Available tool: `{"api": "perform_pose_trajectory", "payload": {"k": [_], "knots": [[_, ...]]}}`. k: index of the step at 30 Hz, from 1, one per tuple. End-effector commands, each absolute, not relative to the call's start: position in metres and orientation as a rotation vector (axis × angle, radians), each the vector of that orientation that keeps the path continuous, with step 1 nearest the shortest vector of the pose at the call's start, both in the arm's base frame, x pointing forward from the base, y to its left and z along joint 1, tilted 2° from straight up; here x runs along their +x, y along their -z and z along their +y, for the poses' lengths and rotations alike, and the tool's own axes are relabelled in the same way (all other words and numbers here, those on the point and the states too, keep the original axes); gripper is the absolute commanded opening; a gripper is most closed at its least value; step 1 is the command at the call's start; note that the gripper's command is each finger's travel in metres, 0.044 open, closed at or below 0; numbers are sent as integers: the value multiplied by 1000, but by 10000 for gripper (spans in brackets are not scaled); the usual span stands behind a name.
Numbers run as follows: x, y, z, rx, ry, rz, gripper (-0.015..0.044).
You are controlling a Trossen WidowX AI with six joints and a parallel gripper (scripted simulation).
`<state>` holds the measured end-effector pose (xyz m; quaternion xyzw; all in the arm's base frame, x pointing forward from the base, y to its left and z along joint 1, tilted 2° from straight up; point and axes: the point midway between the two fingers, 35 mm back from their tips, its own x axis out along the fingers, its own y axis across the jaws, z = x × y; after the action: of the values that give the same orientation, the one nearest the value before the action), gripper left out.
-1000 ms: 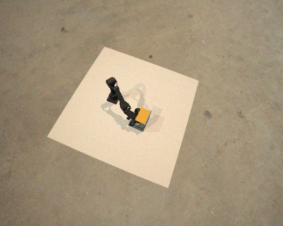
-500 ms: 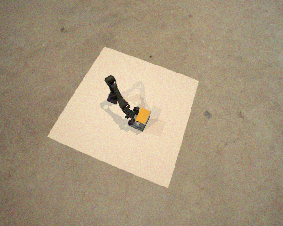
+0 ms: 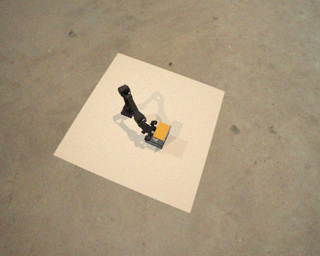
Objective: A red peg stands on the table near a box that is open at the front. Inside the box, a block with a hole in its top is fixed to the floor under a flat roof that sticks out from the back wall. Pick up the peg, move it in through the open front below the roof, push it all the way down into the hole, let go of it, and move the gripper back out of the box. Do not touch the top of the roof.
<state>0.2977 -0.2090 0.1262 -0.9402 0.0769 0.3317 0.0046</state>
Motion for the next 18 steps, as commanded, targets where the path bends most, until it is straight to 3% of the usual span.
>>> {"api": "perform_pose_trajectory", "payload": {"k": [1, 9, 18], "knots": [[298, -126, -209, -2944, -1040, 241, 56], [298, -126, -209, -2944, -1040, 241, 2], [298, -122, -209, -2946, -1039, 240, 0]]}}
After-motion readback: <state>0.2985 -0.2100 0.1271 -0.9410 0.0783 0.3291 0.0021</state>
